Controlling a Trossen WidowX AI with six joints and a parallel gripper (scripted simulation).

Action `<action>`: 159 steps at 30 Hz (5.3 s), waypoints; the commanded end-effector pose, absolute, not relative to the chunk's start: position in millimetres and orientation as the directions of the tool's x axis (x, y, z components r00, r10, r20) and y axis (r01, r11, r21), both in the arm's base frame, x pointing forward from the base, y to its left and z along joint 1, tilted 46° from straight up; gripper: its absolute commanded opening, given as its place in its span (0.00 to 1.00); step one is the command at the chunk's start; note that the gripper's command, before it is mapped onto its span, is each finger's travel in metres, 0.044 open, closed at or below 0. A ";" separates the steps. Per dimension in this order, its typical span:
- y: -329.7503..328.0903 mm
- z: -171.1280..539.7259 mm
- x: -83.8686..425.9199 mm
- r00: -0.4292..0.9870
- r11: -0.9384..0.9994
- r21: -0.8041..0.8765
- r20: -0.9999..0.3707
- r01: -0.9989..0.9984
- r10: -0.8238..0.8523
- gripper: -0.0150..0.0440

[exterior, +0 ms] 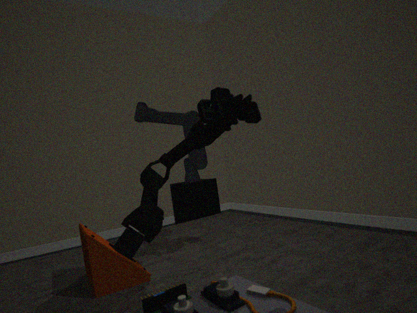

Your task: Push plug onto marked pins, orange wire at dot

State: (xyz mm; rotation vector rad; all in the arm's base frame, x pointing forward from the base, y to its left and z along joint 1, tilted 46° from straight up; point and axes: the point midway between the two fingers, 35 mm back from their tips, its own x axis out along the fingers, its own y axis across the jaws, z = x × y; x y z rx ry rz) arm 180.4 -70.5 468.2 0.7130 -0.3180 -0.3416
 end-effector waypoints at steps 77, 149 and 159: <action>0.1 317.7 328.9 0.999 0.988 0.153 -0.036 -0.019 0.024 0.45; -12.9 189.7 397.7 0.521 -0.288 0.438 -0.765 0.852 0.378 0.45; -15.6 176.4 398.5 0.424 -0.490 0.181 -0.788 0.853 0.447 0.45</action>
